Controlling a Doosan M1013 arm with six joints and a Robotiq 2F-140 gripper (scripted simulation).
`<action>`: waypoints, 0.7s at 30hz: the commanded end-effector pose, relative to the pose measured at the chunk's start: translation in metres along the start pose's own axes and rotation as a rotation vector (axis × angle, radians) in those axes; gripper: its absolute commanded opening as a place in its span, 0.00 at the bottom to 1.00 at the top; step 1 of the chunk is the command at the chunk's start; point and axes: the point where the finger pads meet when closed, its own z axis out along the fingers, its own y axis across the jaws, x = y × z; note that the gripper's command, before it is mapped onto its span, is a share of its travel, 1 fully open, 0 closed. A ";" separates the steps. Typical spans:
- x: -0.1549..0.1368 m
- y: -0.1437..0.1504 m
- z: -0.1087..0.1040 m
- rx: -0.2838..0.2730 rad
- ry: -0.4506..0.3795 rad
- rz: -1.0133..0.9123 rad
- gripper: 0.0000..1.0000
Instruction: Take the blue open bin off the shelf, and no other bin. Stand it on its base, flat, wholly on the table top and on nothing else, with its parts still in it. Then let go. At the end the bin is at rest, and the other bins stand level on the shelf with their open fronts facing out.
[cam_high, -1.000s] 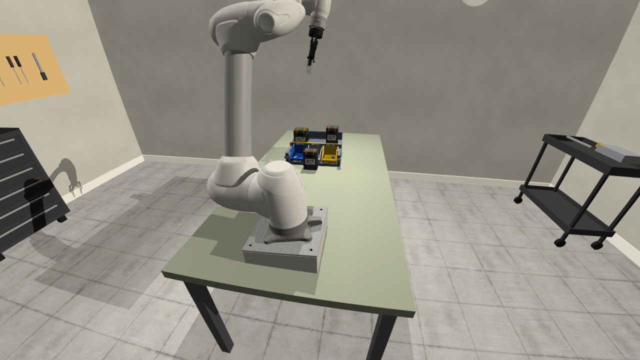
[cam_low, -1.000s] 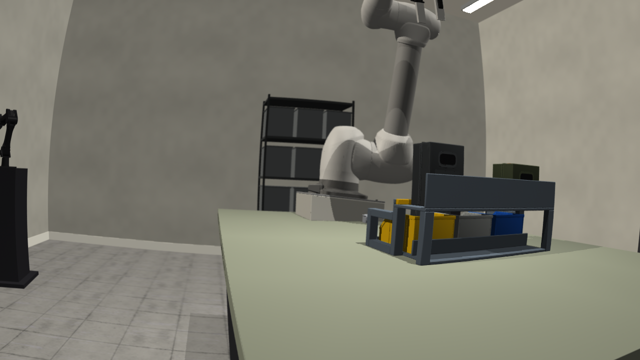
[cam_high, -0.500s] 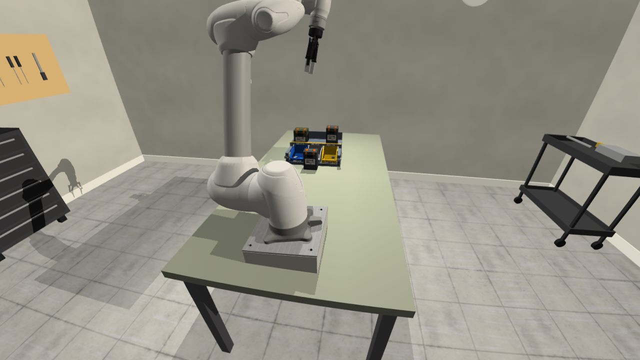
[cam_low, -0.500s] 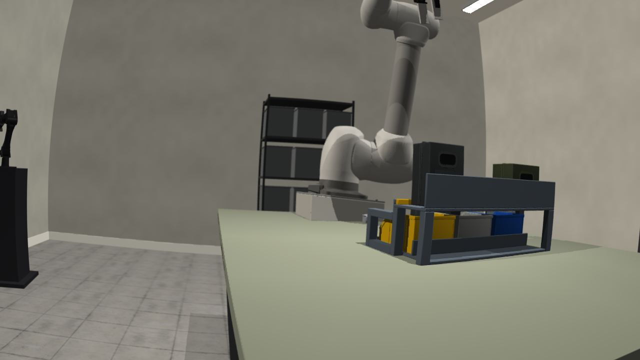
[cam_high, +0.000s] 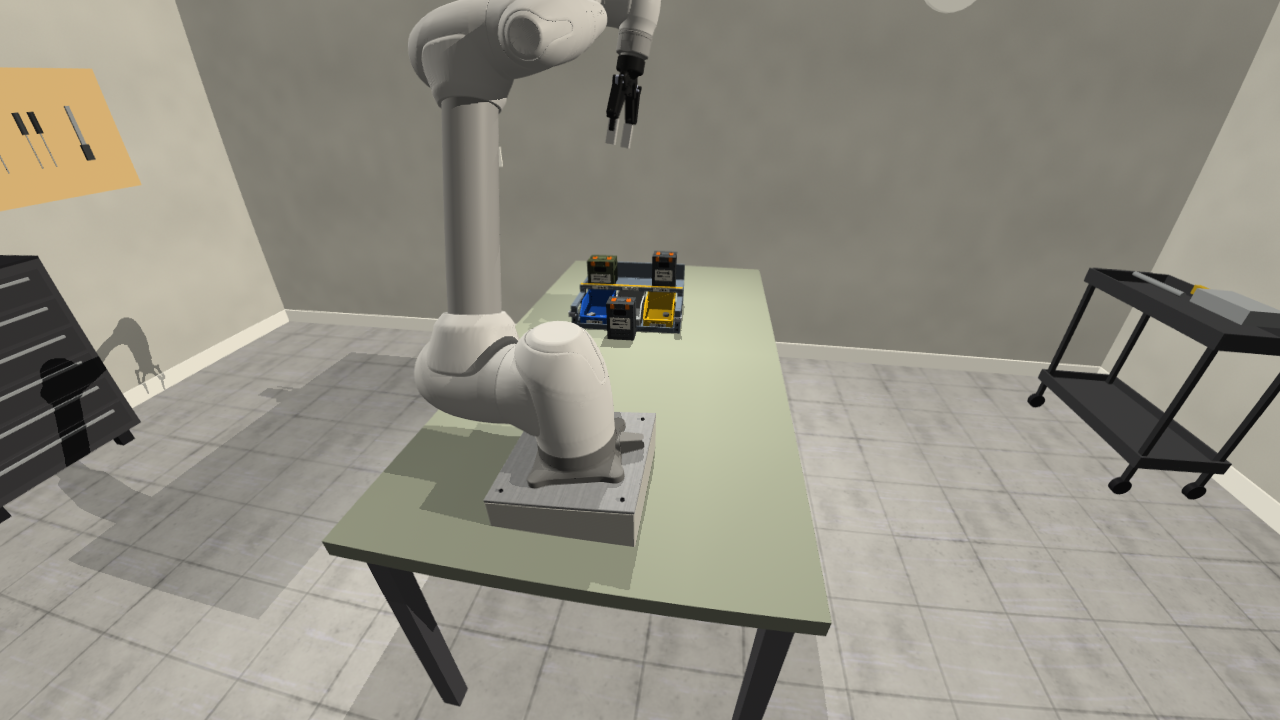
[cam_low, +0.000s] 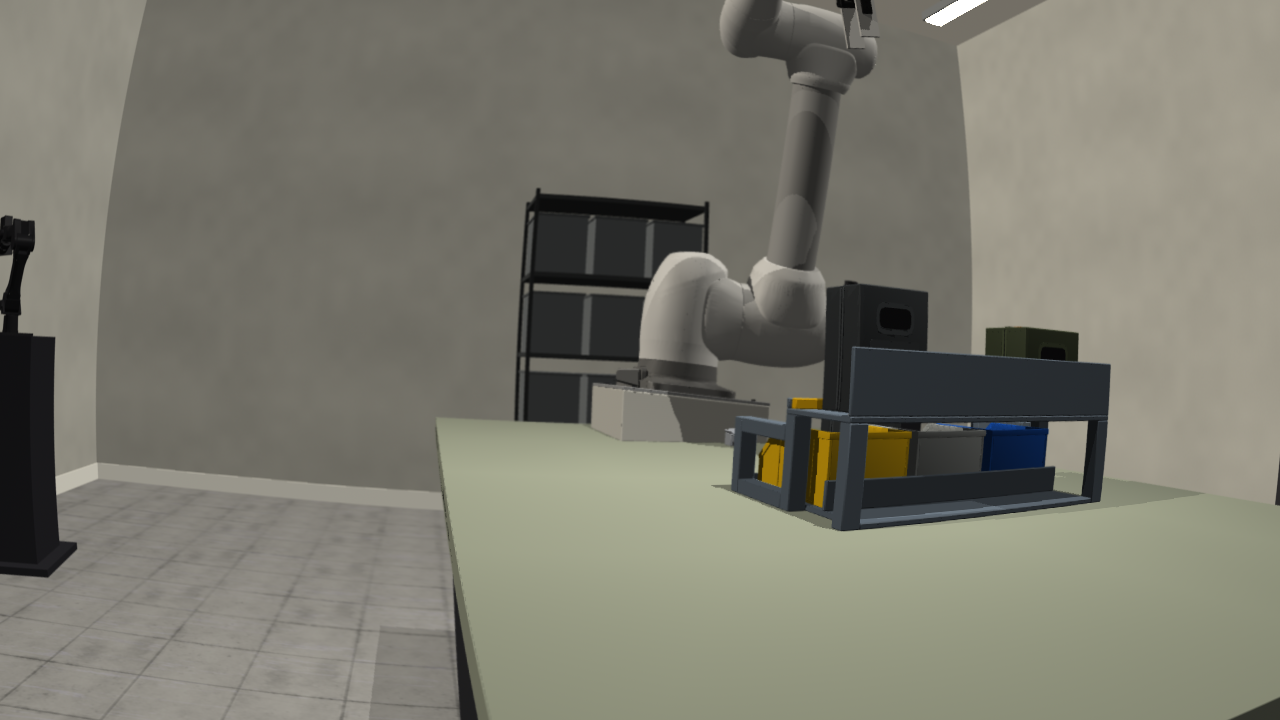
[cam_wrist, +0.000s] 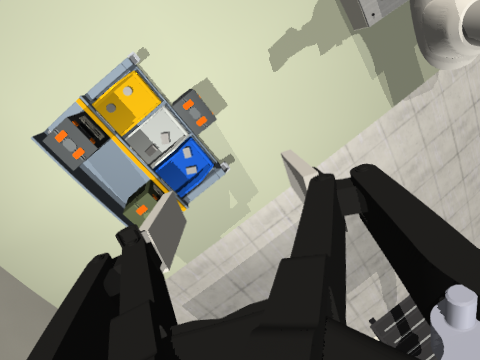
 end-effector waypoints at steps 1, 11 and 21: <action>0.000 0.000 0.000 0.018 -0.001 0.101 0.57; 0.000 0.000 0.000 0.045 -0.001 0.255 0.57; 0.000 0.000 0.000 0.090 -0.003 0.510 0.57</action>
